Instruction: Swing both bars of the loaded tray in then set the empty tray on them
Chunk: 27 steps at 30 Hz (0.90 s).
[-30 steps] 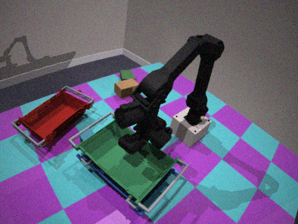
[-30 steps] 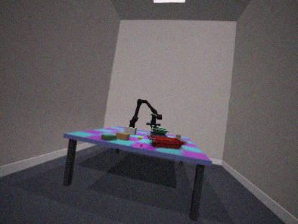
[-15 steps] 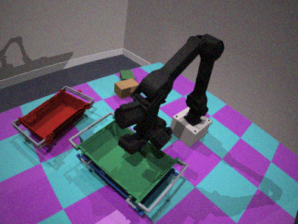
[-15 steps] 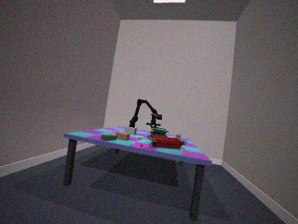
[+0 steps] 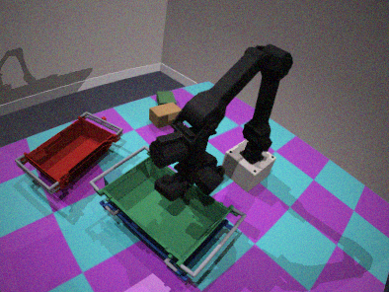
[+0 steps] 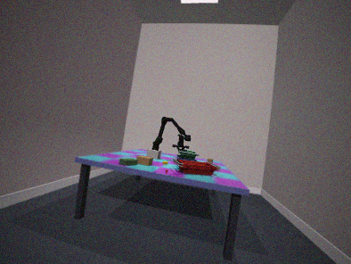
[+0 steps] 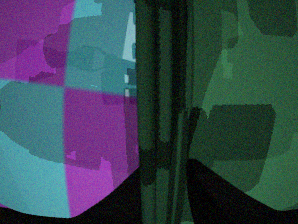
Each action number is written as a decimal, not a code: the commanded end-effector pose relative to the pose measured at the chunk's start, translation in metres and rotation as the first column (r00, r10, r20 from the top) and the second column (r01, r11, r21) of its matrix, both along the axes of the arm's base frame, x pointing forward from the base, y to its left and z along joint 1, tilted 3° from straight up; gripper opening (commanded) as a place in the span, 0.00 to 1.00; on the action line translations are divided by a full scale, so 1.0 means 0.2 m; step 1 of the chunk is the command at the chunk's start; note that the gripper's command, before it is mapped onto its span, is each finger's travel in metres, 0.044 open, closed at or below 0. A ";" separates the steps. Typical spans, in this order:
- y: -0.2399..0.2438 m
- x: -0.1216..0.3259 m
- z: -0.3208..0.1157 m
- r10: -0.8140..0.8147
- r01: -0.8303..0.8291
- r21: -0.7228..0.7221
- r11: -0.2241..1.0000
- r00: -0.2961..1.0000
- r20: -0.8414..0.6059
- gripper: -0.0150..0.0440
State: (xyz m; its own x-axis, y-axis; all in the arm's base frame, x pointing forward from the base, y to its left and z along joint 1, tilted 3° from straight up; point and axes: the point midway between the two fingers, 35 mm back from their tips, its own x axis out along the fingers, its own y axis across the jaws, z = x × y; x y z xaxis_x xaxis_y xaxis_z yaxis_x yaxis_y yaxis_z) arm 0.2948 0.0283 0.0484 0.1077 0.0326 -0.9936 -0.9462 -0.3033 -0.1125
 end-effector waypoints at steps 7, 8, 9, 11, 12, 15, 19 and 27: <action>-0.01 -0.03 -0.03 0.000 0.000 -0.009 1.000 0.999 -0.033 0.25; -0.01 -0.03 -0.03 0.000 0.000 -0.009 1.000 0.999 -0.033 0.25; -0.01 -0.03 -0.03 0.000 0.000 -0.009 1.000 0.999 -0.033 0.25; 0.00 -0.01 -0.01 0.000 0.000 -0.002 1.000 1.000 -0.007 0.25; -0.01 -0.02 -0.02 0.000 0.000 -0.007 1.000 1.000 -0.023 0.25; -0.01 -0.03 -0.03 0.000 0.000 -0.009 1.000 0.999 -0.033 0.25; -0.01 -0.03 -0.03 0.000 0.000 -0.009 1.000 0.999 -0.033 0.25; -0.01 -0.03 -0.03 0.000 0.000 -0.009 1.000 0.999 -0.033 0.45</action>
